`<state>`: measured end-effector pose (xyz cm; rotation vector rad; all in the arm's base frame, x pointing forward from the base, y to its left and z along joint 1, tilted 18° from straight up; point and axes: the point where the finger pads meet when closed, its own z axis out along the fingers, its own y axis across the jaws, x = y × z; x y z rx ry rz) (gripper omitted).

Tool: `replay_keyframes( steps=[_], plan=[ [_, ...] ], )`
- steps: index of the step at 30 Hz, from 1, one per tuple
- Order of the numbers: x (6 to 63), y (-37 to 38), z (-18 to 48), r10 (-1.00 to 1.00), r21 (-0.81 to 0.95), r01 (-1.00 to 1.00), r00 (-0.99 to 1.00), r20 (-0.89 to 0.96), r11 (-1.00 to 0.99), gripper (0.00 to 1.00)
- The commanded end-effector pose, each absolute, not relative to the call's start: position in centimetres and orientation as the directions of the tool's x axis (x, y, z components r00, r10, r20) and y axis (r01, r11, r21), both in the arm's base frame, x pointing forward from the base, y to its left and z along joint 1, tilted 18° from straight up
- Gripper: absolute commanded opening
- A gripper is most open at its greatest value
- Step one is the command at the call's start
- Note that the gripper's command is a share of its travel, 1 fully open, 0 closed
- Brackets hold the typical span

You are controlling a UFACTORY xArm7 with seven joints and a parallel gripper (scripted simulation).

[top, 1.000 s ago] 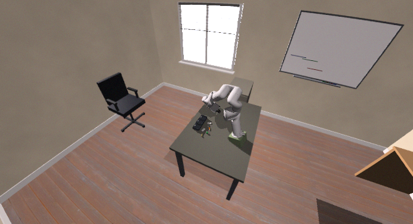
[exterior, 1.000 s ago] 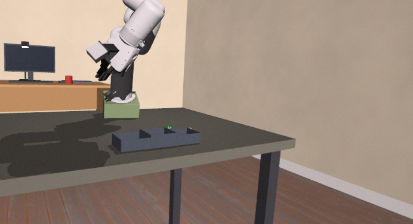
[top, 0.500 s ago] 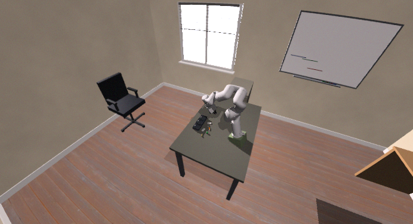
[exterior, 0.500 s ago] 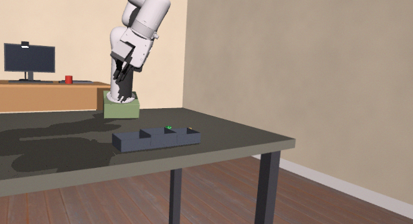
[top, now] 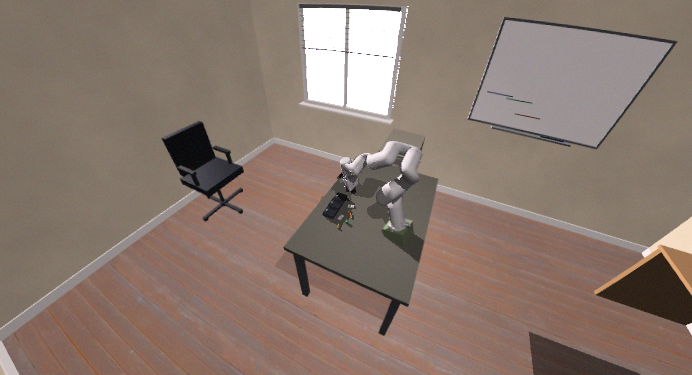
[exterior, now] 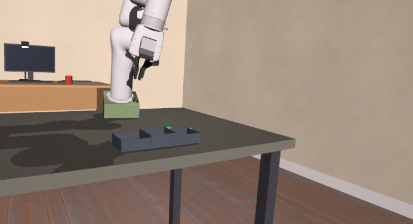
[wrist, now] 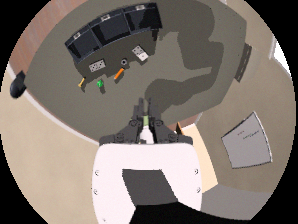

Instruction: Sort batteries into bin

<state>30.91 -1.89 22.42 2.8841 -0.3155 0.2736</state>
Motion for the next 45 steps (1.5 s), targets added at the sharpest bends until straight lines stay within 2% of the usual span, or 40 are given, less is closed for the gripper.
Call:
replay_keyframes(
  steps=[1, 4, 8, 11, 26, 45],
  plan=[
    [31.5, -0.1, 23.0, -0.102, 0.155, -0.141, 0.966, 0.236, -0.978, 0.07],
    [31.8, 1.9, 23.6, -0.011, 0.112, -0.042, 0.964, 0.266, -0.993, 0.07],
    [31.9, 1.9, 23.6, -0.005, 0.109, -0.035, 0.963, 0.268, -0.993, 0.07],
    [32.1, 3.9, 24.3, 0.089, 0.066, 0.072, 0.948, 0.304, -0.995, 0.07],
    [32.1, 3.9, 24.3, 0.089, 0.066, 0.072, 0.948, 0.304, -0.995, 0.07],
    [42.6, -3.9, 18.7, 0.094, 0.068, 0.077, 0.948, 0.304, -0.995, 0.07]
  ],
)
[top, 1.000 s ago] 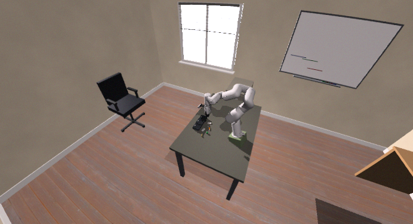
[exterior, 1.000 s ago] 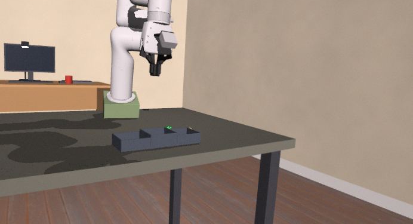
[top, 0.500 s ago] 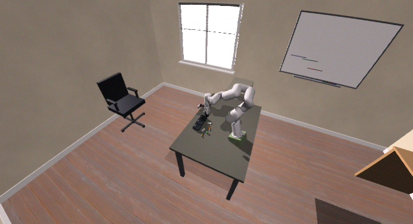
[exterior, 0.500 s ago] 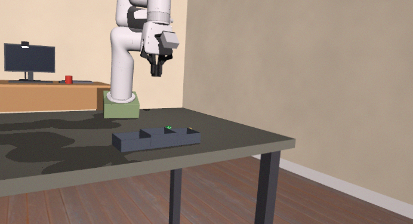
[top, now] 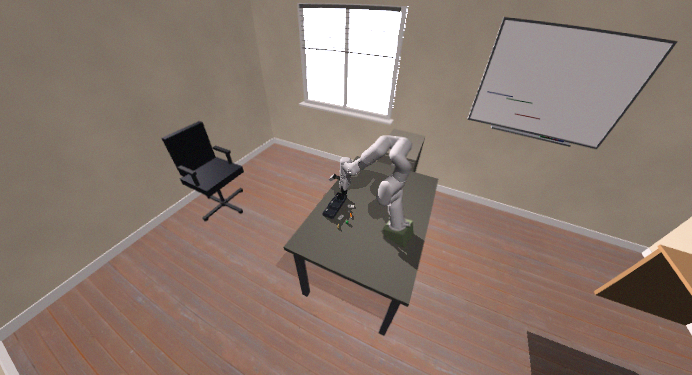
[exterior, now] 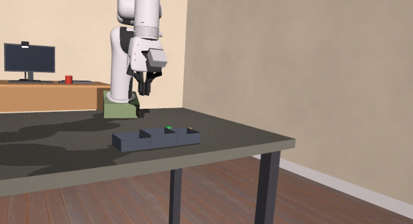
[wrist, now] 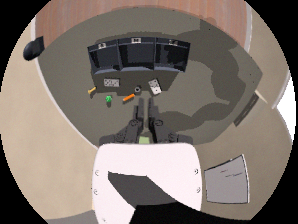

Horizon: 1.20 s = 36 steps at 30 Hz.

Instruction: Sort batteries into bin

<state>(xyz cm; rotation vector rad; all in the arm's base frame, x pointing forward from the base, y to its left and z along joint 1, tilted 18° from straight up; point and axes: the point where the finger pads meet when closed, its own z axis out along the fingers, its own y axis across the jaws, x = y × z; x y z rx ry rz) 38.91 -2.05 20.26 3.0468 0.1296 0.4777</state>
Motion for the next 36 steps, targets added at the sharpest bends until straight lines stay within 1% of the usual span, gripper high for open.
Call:
replay_keyframes(
  steps=[1, 10, 22, 36],
  plan=[
    [43.1, -4.2, 18.5, 0.094, 0.068, 0.077, 0.948, 0.304, -0.995, 0.07],
    [47.8, -7.8, 16.0, 0.094, 0.068, 0.076, 0.948, 0.304, -0.995, 0.07],
    [47.9, -7.8, 16.0, 0.094, 0.068, 0.076, 0.948, 0.304, -0.995, 0.07],
    [48.8, -7.9, 12.9, 0.094, 0.068, 0.076, 0.948, 0.304, -0.995, 0.07]
  ],
)
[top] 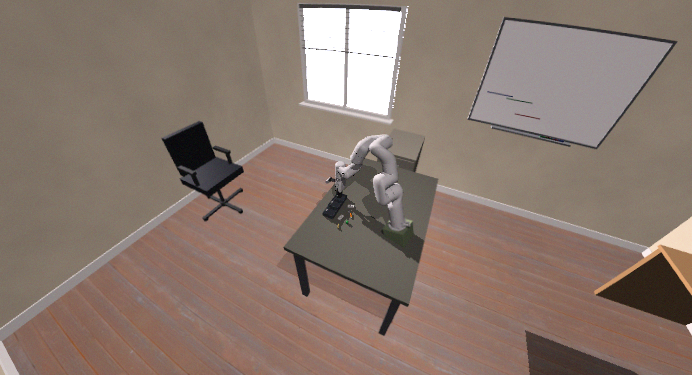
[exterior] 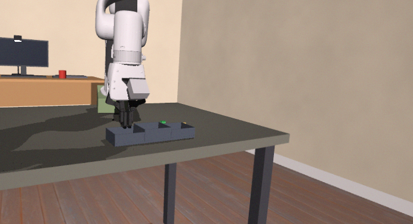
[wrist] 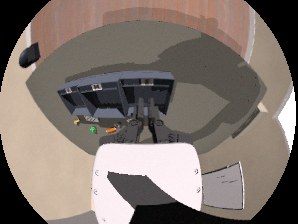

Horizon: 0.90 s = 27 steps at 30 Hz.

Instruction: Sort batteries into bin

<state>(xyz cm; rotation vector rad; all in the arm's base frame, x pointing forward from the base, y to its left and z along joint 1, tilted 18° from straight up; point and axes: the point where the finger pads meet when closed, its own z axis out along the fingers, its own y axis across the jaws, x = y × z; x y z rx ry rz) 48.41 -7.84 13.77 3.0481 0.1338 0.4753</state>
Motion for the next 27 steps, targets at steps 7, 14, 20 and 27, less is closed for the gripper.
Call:
replay_keyframes(
  steps=[7, 14, 20, 27],
  plan=[
    [49.4, -8.0, 11.2, 0.094, 0.068, 0.076, 0.948, 0.304, -0.995, 0.07],
    [49.5, -8.0, 11.0, 0.094, 0.068, 0.076, 0.948, 0.304, -0.995, 0.07],
    [49.5, -8.0, 11.0, 0.094, 0.068, 0.076, 0.948, 0.304, -0.995, 0.07],
    [49.5, -8.0, 11.0, 0.094, 0.068, 0.076, 0.948, 0.304, -0.995, 0.07]
  ],
)
